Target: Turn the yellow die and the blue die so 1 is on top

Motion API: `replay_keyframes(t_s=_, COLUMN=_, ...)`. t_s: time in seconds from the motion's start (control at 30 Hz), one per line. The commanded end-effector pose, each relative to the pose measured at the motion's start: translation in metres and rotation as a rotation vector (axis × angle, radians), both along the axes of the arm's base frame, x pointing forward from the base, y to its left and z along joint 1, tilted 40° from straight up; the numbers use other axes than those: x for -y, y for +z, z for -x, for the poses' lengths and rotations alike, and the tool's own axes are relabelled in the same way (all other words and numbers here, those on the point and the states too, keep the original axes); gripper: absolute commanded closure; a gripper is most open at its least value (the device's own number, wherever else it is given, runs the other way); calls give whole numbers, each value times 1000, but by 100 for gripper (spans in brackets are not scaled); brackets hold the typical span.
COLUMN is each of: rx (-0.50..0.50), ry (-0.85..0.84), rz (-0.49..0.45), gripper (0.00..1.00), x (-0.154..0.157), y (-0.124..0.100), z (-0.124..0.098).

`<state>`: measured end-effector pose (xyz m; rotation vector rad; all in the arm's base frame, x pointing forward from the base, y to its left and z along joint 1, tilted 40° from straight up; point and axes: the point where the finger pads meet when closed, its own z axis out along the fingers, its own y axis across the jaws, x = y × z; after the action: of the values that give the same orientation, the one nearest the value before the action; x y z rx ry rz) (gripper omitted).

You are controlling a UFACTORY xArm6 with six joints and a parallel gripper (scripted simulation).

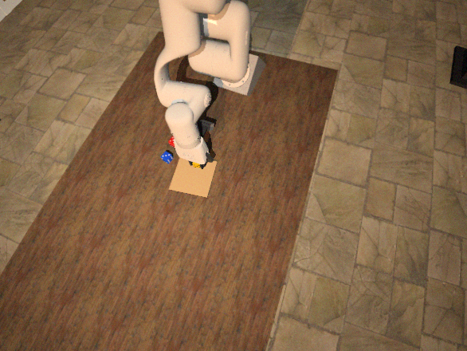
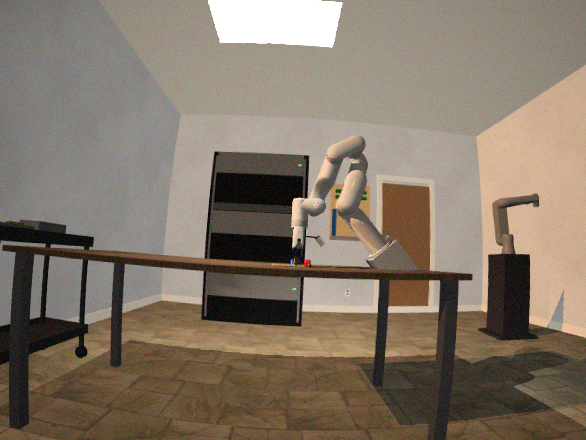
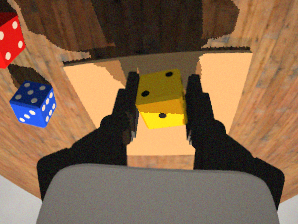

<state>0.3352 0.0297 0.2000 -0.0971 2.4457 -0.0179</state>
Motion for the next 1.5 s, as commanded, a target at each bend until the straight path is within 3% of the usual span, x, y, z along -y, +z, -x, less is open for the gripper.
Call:
replay_keyframes(t_s=0.0, rx=3, ry=0, rz=0, gripper=73, x=0, y=0, z=-1)
replay_keyframes(t_s=1.2, rx=3, ry=0, rz=0, gripper=73, x=0, y=0, z=-1)
replay_keyframes(t_s=1.23, rx=3, ry=0, rz=0, gripper=69, x=0, y=0, z=-1)
replay_keyframes(t_s=1.47, rx=3, ry=0, rz=0, gripper=65, x=0, y=0, z=-1)
